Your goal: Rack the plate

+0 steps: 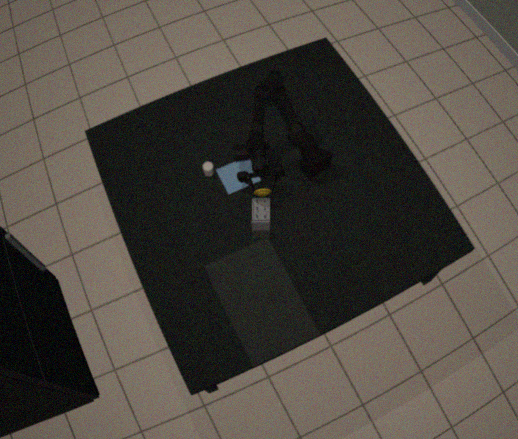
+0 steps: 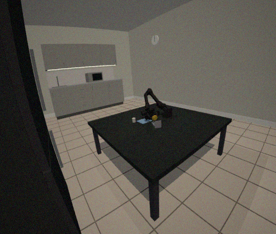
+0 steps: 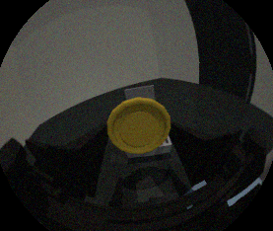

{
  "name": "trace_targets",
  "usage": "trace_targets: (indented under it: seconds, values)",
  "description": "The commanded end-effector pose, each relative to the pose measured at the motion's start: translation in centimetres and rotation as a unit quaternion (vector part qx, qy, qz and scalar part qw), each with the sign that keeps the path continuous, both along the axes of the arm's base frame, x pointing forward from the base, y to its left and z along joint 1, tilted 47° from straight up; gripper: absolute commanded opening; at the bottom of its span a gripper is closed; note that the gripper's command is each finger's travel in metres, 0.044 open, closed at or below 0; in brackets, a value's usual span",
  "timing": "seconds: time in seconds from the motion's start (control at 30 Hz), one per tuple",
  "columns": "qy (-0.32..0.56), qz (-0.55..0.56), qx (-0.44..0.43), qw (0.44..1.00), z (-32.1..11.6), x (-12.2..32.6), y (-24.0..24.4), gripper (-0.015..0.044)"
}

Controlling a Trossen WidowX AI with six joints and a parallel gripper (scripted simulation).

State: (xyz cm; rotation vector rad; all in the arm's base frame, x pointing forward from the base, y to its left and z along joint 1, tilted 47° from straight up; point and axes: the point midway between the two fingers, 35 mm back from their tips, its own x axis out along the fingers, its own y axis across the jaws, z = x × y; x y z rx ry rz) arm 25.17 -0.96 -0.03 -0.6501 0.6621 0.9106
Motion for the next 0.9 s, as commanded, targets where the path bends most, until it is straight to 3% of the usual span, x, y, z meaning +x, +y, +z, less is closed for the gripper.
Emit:
trace_targets:
  seconds: [0.0, 0.17, 0.87]
  values:
    - [-0.045, 0.025, -0.007, 0.999, 0.2, -0.3, -0.1, 0.0]
    - [-0.093, 0.048, -0.021, 0.994, 0.5, -0.5, -0.4, 0.0]
    - [-0.093, 0.046, -0.024, 0.994, -0.7, 1.1, 0.8, 0.0]
